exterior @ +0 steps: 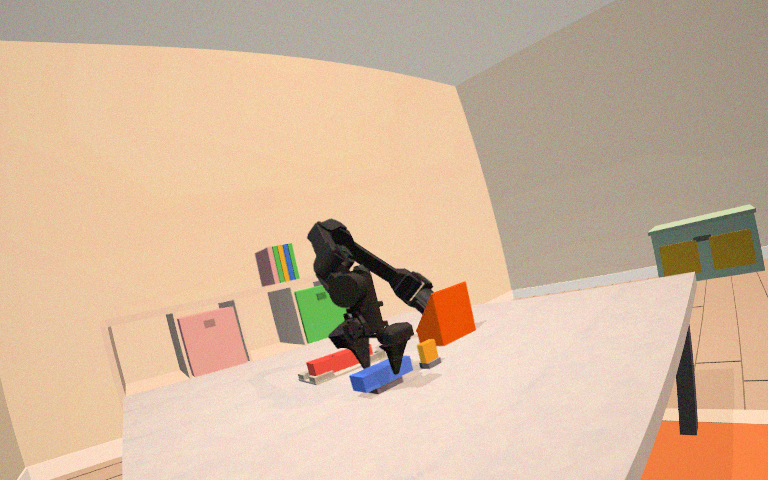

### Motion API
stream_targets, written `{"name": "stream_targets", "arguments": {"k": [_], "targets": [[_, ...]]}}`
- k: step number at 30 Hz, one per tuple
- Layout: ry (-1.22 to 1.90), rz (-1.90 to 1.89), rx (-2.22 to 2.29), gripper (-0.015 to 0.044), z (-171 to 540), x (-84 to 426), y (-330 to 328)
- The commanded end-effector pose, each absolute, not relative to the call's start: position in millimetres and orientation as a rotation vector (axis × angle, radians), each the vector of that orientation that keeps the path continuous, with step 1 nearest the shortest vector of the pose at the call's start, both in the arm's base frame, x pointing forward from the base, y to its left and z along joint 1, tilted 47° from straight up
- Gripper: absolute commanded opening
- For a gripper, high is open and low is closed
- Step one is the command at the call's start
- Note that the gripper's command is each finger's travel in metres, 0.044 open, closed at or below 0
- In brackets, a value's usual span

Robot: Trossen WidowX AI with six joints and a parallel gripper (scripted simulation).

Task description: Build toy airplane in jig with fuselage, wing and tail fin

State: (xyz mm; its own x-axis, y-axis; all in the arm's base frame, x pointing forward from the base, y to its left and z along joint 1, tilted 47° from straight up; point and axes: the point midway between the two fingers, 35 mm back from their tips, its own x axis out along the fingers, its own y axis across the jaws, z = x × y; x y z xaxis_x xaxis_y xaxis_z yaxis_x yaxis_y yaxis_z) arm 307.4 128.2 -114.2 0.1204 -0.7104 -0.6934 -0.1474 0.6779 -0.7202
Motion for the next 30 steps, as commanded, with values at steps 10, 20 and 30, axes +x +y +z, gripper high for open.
{"name": "stream_targets", "arguments": {"k": [10, 20, 30], "targets": [[1.419, -0.477, -0.778, 0.0309, -122, 307, 119], [1.419, -0.477, -0.778, 0.0144, -122, 307, 119], [1.382, -0.473, -0.734, 0.0000, -110, 316, 129]]}}
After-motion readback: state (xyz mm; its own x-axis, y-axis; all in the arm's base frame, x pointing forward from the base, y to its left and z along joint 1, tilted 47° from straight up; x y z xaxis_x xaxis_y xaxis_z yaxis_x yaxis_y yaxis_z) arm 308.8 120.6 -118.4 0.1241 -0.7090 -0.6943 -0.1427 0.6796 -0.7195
